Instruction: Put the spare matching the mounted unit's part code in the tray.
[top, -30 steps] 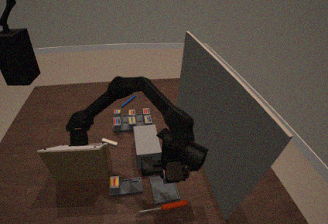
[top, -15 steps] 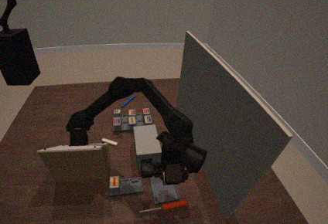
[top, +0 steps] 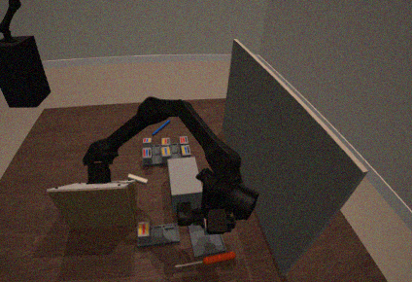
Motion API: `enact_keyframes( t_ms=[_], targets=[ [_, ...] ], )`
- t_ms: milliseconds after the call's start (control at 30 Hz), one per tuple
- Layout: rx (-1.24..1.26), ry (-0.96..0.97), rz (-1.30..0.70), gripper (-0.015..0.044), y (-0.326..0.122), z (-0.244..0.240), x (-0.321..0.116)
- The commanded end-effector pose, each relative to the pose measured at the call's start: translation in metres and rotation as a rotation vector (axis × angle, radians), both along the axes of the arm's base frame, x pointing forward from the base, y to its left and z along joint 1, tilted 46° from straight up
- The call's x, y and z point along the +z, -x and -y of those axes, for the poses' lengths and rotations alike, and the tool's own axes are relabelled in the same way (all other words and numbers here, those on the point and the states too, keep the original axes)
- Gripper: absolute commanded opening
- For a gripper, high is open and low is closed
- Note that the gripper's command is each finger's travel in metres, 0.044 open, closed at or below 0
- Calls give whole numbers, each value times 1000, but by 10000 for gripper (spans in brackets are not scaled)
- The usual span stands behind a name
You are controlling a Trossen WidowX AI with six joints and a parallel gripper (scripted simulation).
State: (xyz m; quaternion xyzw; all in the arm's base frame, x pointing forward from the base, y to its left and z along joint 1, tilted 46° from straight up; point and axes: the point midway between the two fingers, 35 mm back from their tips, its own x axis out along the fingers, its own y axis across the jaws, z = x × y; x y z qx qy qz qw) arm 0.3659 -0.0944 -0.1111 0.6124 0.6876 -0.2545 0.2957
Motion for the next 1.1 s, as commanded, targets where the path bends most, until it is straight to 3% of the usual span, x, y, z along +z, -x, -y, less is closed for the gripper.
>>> enact_keyframes(
  t_ms=[0, 1067],
  targets=[
    [-4, -5, -2, 0, 1, -3, -2],
    [1, -9, -3, 0, 6, -21, -18]
  ],
)
